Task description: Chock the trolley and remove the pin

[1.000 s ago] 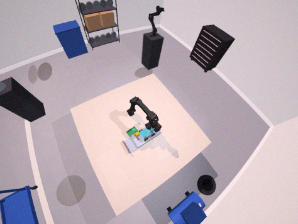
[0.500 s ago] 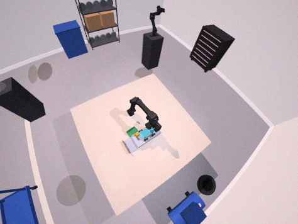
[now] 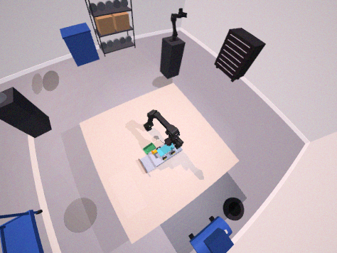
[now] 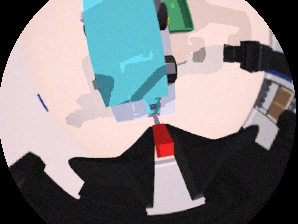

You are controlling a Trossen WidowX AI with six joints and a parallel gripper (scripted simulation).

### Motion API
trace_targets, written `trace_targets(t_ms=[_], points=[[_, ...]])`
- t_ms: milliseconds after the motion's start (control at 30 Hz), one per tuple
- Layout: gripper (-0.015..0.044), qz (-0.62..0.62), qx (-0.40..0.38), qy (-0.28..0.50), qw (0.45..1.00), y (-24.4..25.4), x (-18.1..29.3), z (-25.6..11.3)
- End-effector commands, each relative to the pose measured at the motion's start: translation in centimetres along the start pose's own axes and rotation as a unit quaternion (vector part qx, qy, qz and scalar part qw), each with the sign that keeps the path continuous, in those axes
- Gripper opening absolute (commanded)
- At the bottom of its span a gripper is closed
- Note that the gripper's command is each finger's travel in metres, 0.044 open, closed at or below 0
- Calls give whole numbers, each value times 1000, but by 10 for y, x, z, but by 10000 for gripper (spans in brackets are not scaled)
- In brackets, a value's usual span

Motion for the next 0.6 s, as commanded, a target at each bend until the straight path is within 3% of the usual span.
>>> trace_targets(t_ms=[0, 567], points=[[0, -1, -2, 4, 1000, 0, 6, 0], [0, -1, -2, 5, 1000, -1, 30, 2]])
Point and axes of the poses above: the point midway between the two fingers, 35 mm back from their tips, its own z axis out along the fingers, its own y axis across the jaws, x = y × z, the point moved 4 cm from there along -z, back along the fingers, and after that the axes turned 4 degrees about z, right-handed, at the moved point
